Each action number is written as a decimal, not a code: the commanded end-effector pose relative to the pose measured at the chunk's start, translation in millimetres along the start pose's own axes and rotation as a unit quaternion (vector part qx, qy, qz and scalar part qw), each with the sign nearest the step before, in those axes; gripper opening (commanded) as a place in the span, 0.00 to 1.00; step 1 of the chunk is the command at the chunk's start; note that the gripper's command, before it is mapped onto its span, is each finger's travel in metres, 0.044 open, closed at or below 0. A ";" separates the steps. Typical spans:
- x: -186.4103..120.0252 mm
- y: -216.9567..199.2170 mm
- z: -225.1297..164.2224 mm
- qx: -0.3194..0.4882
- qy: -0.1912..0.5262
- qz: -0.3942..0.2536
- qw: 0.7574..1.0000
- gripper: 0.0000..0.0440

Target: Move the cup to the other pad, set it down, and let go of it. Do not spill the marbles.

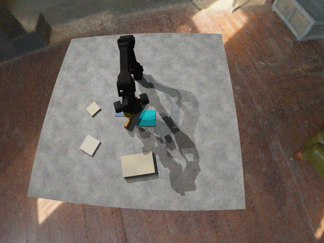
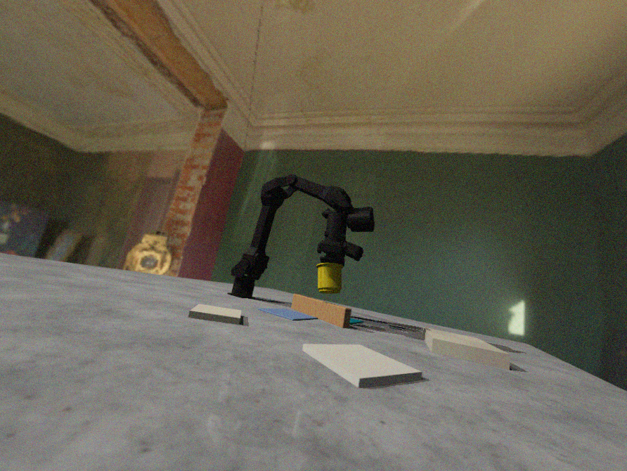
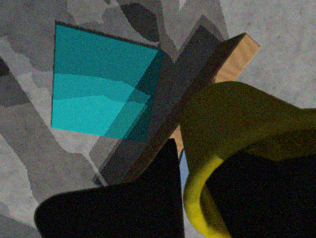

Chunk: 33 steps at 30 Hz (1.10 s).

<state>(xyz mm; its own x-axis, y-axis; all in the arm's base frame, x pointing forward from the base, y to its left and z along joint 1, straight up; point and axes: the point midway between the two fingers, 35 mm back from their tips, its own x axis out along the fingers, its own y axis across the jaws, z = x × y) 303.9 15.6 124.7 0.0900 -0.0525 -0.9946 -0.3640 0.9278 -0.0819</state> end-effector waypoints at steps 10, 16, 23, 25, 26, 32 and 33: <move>0.8 35.3 28.5 -0.025 -0.032 0.001 0.999 0.04; 6.2 55.9 38.1 -0.037 -0.042 0.003 0.998 0.03; 20.3 74.1 42.6 -0.045 -0.046 0.001 0.998 0.03; 26.5 76.5 42.2 -0.045 -0.046 -0.001 0.998 0.04; 29.5 77.6 41.7 -0.046 -0.046 -0.002 0.998 0.05; 46.0 81.9 36.6 -0.046 -0.043 -0.005 0.998 0.12; 48.0 82.4 35.9 -0.046 -0.043 -0.005 0.998 0.12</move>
<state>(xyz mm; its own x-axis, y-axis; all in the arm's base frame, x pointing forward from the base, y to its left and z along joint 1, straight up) 312.6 102.9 77.0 0.1698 -0.0209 -0.9853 -0.4494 0.8881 -0.0963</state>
